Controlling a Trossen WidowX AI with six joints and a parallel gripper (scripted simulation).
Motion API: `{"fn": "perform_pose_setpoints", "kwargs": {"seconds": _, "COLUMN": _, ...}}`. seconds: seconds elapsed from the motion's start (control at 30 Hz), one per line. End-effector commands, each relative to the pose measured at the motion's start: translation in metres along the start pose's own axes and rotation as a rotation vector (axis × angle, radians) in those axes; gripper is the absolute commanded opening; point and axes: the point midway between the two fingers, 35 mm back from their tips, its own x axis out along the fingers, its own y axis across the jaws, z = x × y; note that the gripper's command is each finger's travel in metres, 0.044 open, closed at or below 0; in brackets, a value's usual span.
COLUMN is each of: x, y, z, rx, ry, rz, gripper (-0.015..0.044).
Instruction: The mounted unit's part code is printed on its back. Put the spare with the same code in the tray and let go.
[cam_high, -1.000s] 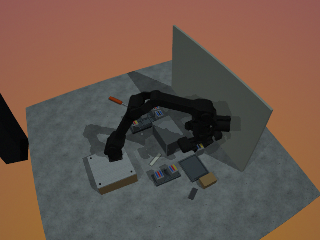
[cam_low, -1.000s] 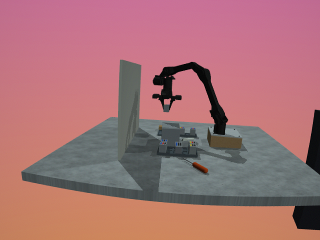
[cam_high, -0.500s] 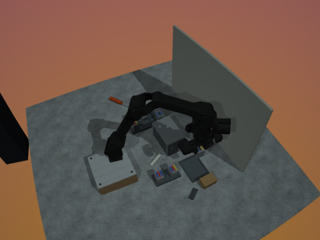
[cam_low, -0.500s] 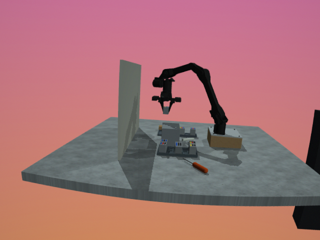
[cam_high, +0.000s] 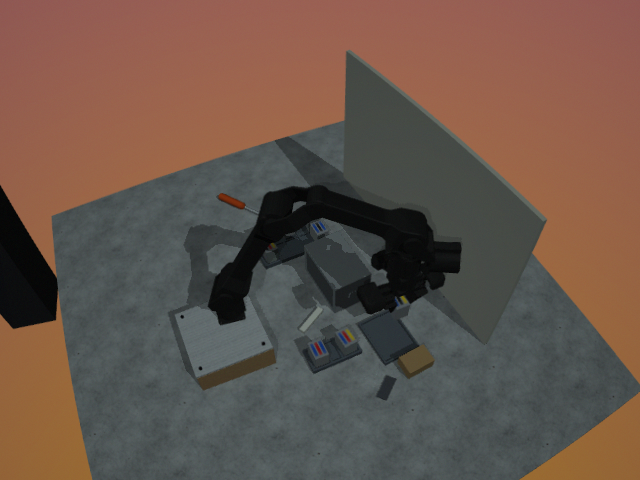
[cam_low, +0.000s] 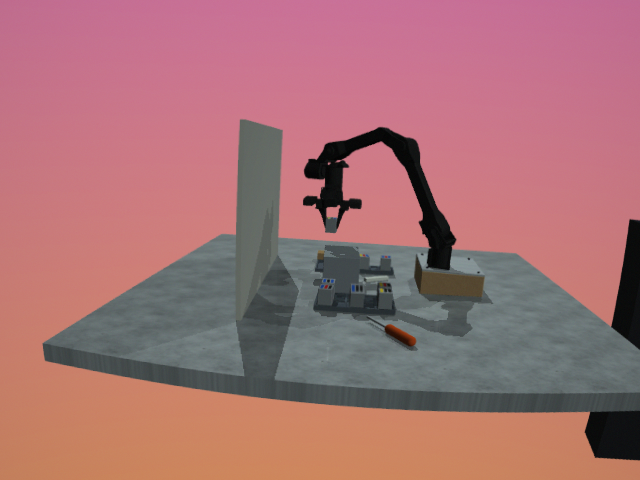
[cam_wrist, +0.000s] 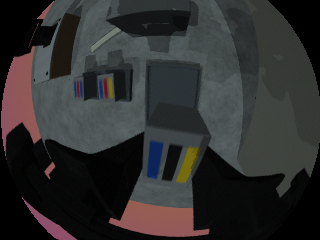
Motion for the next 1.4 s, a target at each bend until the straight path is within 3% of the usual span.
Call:
{"fn": "perform_pose_setpoints", "kwargs": {"seconds": 0.0, "x": 0.003, "y": -0.001, "z": 0.0, "rx": -0.003, "ry": 0.002, "rz": -0.001, "gripper": 0.0}}
{"fn": "perform_pose_setpoints", "kwargs": {"seconds": 1.37, "x": 0.042, "y": -0.002, "z": -0.001, "rx": -0.003, "ry": 0.002, "rz": -0.001, "gripper": 0.0}}
